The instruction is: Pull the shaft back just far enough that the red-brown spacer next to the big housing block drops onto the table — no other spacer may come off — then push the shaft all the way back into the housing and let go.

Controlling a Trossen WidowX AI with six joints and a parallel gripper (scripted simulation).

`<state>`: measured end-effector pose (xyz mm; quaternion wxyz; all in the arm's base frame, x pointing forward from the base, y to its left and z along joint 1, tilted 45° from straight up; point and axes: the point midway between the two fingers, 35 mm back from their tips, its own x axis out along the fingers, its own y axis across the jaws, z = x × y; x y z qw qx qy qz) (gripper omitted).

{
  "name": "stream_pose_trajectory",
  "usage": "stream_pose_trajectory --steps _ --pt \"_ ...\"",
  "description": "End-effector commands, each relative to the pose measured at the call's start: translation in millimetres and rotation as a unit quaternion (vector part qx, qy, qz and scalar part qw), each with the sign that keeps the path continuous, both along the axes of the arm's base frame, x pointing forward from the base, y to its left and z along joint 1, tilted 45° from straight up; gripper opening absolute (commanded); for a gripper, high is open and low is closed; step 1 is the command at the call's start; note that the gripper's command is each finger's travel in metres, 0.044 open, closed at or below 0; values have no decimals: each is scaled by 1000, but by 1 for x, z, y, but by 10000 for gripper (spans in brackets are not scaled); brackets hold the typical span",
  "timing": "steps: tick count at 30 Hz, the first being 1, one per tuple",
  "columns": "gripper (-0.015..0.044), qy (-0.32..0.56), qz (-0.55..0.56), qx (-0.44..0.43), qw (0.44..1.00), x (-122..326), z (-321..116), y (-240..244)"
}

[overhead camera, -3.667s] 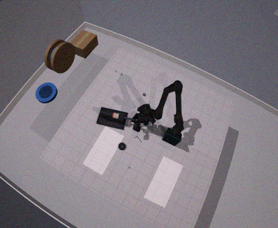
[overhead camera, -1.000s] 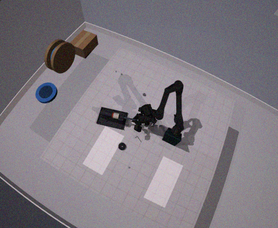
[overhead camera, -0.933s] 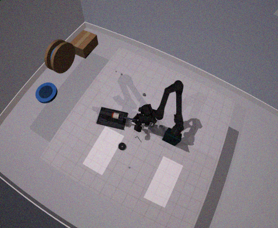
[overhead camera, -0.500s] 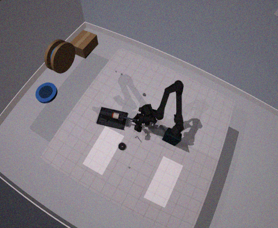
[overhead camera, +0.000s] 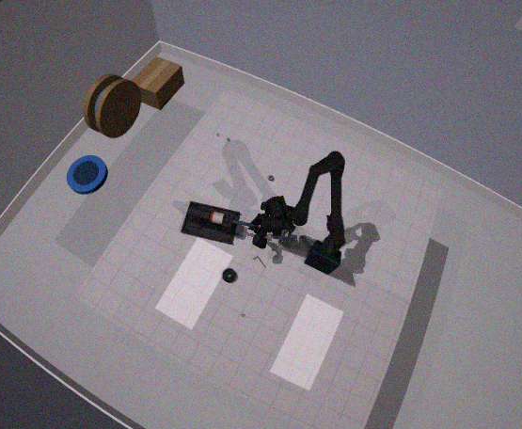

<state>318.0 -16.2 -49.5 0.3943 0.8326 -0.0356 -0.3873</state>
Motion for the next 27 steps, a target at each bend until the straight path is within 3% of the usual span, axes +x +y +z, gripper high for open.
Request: stream_pose_trajectory --steps 1,27 --pt "0 2 1 -2 1000 -2 0 0" --pt "0 2 1 -2 1000 -5 0 -1"
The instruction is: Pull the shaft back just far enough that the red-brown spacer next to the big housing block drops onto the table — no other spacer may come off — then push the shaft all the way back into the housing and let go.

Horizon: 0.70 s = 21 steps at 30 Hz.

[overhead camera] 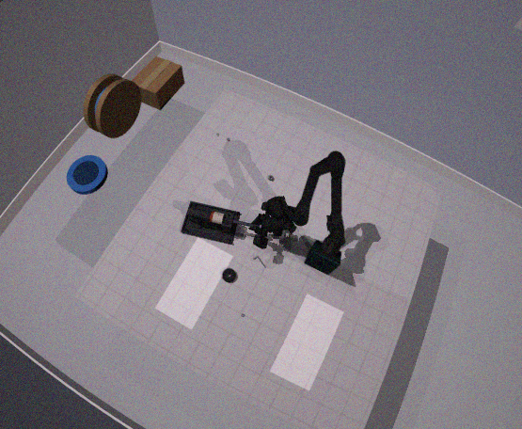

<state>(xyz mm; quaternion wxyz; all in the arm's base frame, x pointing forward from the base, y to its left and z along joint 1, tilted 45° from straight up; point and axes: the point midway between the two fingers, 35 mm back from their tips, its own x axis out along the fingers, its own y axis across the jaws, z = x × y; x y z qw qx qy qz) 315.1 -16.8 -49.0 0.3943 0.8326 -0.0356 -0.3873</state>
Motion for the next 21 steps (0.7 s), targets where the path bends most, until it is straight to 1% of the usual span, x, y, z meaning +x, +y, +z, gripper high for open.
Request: stream_pose_trajectory --steps 1,21 --pt "0 2 1 -2 1000 -2 0 0" --pt "0 2 1 -2 1000 -5 0 -1"
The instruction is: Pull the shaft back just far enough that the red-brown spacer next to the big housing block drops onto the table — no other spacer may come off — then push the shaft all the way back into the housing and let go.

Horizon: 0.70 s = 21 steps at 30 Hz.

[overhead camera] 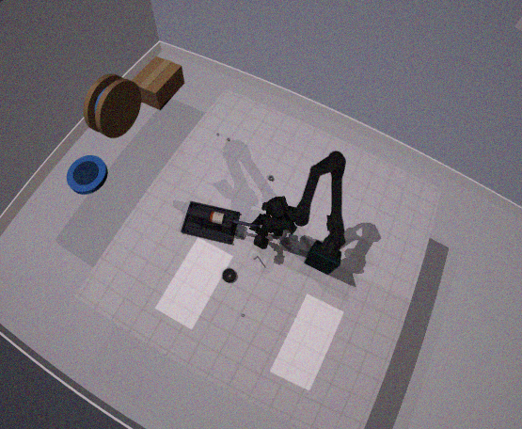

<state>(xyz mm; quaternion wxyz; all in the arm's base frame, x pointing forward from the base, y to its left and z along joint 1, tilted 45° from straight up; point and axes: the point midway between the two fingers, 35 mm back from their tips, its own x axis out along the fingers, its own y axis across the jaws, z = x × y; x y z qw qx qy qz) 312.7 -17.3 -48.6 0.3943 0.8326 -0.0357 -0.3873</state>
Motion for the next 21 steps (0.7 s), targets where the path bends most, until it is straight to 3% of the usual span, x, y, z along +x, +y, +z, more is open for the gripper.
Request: stream_pose_trajectory --steps 1,21 --pt "0 2 1 -1 1000 -2 0 0" --pt "0 2 1 -2 1000 -5 0 -1"
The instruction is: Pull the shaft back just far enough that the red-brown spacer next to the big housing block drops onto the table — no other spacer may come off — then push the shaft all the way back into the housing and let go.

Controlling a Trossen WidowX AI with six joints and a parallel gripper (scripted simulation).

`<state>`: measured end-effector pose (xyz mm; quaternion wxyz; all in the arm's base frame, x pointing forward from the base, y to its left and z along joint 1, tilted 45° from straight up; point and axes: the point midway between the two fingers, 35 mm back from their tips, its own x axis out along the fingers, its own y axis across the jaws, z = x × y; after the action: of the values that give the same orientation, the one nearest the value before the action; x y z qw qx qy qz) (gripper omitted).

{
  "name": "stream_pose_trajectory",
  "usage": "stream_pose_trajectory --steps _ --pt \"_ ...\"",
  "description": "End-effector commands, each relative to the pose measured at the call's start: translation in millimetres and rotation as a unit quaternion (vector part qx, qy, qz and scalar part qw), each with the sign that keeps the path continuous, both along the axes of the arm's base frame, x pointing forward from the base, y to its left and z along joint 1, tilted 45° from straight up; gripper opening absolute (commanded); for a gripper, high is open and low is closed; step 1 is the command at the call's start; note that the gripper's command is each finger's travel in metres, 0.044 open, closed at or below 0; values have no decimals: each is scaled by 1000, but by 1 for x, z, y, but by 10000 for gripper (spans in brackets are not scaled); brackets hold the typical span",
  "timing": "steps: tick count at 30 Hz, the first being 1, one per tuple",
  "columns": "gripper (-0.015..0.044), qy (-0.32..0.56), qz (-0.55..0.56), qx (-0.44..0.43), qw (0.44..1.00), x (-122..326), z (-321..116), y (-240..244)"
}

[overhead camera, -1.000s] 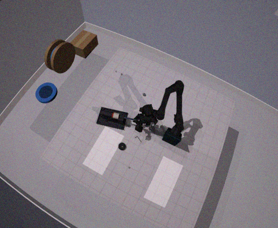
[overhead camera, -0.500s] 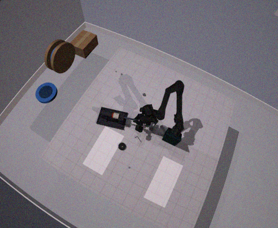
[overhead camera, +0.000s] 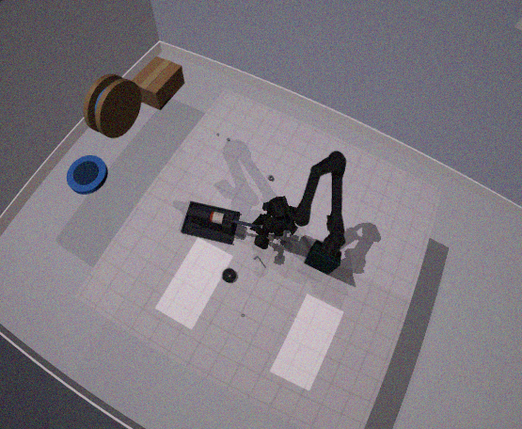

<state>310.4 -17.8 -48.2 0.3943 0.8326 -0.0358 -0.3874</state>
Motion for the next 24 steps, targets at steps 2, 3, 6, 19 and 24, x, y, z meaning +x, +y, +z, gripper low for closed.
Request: stream_pose_trajectory --steps 2,3,6,19,24 --pt "0 2 1 -1 1000 -2 0 0" --pt "0 2 1 -1 1000 -3 0 0" --pt "0 2 1 -1 1000 -3 0 0" --pt "0 2 1 -2 1000 -4 0 -1" --pt "0 2 1 -2 1000 -5 0 -1"
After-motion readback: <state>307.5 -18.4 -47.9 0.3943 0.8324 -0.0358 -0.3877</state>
